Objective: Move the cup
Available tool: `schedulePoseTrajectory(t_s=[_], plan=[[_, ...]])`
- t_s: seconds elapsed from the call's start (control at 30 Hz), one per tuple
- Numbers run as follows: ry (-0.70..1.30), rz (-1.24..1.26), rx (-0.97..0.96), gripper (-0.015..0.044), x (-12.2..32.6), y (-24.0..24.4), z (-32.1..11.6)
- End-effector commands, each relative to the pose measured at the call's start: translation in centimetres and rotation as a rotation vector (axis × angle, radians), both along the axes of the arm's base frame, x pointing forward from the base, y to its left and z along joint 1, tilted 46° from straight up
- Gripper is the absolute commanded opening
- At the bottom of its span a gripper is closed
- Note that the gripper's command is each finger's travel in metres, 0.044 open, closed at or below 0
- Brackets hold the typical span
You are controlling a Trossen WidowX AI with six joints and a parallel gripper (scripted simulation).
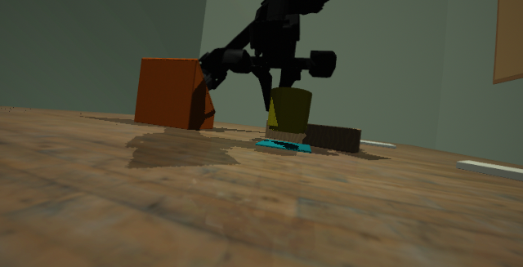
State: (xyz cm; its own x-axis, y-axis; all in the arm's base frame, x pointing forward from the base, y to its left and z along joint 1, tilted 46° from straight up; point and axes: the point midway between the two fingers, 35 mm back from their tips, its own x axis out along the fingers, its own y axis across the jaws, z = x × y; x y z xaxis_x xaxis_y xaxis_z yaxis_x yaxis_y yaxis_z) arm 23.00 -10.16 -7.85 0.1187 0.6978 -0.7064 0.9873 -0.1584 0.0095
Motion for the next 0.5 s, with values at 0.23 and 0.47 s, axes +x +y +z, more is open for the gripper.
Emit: schedulePoseTrajectory(t_s=[0.23,0.47], plan=[[0.0,-0.005,0.004,0.0,0.16,1.34,-1.19],[0.0,0.001,0.002,0.0,0.11,1.09,-1.0]])
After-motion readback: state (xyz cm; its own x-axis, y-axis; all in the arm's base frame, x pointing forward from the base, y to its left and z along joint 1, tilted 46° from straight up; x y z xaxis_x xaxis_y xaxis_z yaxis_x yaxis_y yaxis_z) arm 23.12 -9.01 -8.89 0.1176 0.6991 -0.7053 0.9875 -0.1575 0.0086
